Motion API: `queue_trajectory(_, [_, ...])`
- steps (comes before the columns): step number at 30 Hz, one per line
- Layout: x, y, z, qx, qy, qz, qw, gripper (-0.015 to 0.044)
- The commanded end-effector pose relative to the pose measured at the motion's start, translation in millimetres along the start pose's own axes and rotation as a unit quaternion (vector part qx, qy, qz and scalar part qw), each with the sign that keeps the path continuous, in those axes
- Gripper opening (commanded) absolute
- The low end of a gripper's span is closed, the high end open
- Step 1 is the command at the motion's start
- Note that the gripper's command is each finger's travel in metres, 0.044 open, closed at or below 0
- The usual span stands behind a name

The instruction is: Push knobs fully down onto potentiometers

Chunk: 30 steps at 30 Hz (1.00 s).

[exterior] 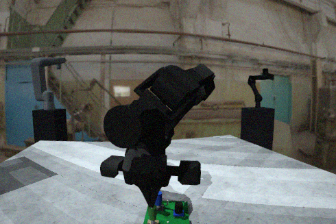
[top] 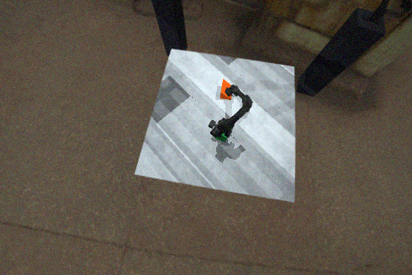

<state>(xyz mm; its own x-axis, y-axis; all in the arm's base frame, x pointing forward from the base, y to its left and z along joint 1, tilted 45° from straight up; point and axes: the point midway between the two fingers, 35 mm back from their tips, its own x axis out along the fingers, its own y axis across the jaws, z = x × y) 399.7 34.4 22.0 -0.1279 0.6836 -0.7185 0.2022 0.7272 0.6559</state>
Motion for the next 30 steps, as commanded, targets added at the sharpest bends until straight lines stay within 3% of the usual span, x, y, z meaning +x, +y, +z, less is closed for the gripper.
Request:
queue_trajectory(1, [1.8,1.1,0.0,0.001,0.001,0.002,1.000,0.0000])
queue_trajectory(30, [7.3,1.2,0.0,0.001,0.001,0.002,1.000,0.0000])
